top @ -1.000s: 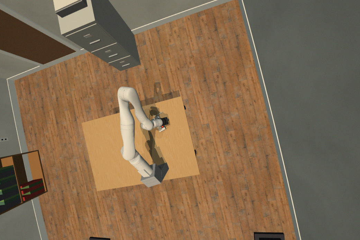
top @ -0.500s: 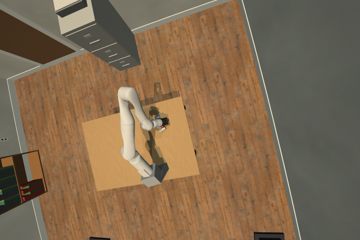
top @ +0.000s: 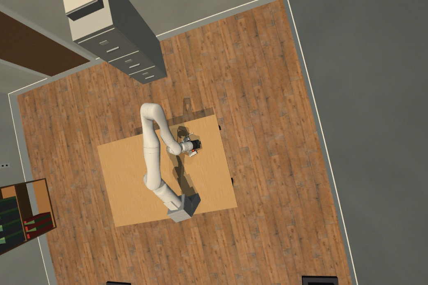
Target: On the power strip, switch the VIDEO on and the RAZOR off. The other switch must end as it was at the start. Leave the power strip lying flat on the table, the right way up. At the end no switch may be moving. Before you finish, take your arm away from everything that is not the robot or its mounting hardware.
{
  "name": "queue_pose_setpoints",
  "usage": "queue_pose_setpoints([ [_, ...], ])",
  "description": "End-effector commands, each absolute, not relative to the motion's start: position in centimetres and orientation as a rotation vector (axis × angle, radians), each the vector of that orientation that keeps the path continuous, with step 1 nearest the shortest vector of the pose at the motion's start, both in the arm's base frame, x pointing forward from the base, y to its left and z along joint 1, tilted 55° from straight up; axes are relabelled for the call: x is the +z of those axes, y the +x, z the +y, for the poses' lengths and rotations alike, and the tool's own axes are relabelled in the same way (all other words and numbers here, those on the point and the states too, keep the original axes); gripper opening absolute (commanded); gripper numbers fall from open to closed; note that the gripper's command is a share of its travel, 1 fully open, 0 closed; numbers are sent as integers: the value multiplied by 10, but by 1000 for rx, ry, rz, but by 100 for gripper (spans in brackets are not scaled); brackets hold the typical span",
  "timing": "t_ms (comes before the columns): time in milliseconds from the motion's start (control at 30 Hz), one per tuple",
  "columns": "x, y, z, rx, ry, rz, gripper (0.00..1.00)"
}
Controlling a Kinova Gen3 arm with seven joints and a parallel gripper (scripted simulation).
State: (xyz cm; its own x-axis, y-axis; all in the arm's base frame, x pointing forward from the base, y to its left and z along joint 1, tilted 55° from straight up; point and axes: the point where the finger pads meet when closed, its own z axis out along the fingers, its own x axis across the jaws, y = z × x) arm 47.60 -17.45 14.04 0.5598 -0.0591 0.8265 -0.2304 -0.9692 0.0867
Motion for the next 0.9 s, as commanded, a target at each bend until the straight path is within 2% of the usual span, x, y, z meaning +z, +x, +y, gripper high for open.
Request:
queue_pose_setpoints([
  [0, 138, 474, -173, 1362, 2608, -235, 0],
  [867, 133, 474, -173, 1342, 2599, -233, 0],
])
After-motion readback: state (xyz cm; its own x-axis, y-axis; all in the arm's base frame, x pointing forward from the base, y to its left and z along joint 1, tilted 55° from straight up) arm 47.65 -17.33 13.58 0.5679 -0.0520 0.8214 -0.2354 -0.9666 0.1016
